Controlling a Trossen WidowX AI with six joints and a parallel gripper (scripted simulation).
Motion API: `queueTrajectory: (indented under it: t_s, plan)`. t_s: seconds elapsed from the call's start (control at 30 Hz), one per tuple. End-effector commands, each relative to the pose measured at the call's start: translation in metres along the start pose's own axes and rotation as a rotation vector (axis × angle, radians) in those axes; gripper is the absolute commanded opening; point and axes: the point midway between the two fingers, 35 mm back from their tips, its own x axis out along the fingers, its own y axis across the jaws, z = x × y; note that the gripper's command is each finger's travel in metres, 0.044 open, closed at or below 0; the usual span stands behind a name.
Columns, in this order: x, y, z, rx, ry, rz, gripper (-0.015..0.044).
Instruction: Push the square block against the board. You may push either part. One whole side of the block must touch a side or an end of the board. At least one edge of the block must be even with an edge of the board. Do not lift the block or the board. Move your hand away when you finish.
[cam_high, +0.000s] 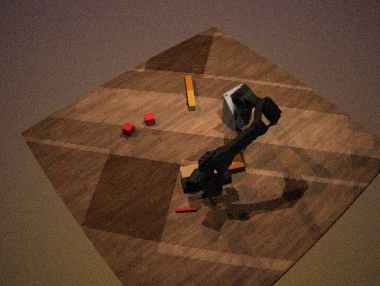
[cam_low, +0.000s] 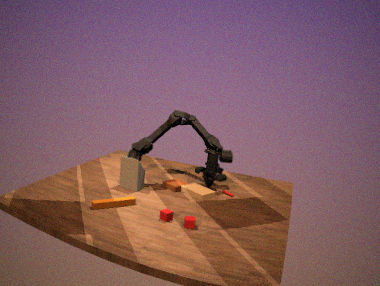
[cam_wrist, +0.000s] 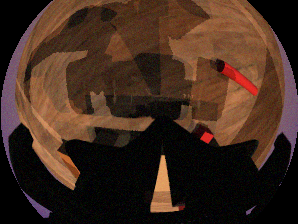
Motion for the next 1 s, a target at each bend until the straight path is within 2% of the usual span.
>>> queueTrajectory:
  t_s: [0.0, 0.97]
  plan:
    - [0.009, -0.001, -0.004, 0.013, 0.003, -0.004, 0.0]
    - [0.01, -0.003, -0.047, 0.014, 0.006, -0.004, 0.0]
